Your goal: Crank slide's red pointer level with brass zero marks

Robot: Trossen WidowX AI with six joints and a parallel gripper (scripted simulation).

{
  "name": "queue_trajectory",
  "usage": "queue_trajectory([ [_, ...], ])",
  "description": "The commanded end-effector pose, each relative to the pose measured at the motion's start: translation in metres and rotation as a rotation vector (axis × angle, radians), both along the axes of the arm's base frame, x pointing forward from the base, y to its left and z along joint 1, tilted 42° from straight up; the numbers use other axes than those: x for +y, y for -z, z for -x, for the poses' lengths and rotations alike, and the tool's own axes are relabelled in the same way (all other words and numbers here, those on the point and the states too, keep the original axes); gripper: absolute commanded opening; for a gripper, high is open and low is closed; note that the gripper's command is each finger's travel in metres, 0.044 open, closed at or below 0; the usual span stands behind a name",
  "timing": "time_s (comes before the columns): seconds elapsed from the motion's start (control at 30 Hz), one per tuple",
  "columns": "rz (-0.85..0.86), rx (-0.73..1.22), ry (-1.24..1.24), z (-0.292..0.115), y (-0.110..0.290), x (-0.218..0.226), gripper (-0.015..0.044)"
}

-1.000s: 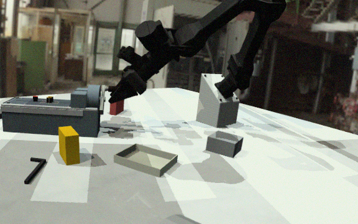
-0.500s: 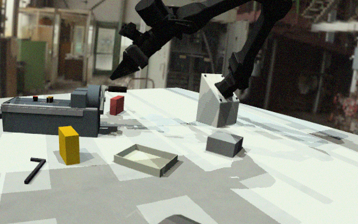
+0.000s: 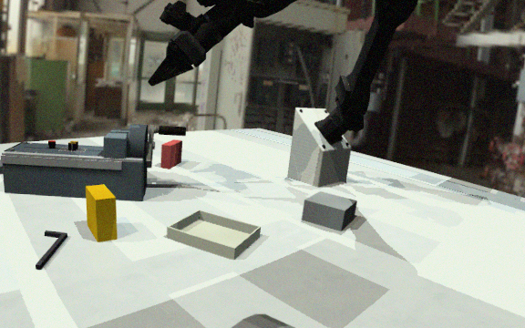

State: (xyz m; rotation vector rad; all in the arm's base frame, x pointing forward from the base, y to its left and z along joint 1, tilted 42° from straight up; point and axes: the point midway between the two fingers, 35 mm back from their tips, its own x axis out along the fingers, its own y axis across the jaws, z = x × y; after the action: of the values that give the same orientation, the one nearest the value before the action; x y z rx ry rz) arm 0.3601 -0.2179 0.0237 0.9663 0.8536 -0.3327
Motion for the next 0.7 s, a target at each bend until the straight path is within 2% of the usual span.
queue_trajectory([
  [0.0, 0.000, -0.025, -0.050, -0.015, 0.003, -0.011, 0.0440],
  [0.67, 0.006, -0.151, -0.249, -0.067, 0.036, -0.056, 0.0440],
])
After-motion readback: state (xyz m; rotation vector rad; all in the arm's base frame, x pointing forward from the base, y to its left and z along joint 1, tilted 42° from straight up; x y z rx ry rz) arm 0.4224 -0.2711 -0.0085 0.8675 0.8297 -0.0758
